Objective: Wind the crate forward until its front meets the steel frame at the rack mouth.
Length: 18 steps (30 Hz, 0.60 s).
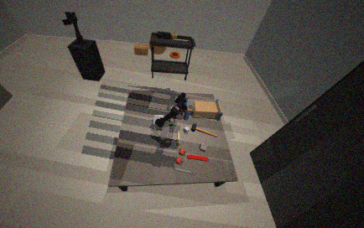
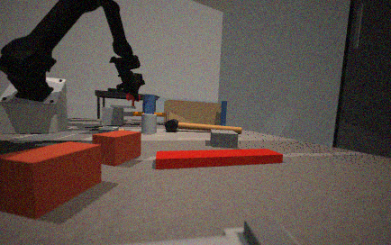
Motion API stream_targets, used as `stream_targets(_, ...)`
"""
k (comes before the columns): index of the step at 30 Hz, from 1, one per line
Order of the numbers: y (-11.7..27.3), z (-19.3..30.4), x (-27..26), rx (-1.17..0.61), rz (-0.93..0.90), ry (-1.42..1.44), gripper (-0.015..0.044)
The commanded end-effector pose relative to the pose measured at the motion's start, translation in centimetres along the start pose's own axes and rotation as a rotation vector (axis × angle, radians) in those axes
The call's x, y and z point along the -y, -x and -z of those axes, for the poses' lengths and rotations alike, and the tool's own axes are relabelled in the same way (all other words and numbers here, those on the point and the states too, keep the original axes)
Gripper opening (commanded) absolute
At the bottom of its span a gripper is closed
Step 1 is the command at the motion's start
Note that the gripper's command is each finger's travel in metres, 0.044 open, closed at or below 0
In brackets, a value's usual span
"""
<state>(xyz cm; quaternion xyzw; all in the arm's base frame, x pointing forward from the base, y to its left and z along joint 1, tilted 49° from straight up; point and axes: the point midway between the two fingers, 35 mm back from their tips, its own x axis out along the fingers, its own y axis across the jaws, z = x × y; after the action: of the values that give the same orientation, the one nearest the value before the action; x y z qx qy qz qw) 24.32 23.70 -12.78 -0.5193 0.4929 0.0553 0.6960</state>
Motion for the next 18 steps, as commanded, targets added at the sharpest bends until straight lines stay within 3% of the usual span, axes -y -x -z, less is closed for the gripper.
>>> stream_targets(1,-0.5,-0.4,-1.1,-0.005,-0.016,-0.006,0.0)
stream_targets(18,-1.0,-1.4,-2.8,-0.004,-0.017,-0.006,0.0)
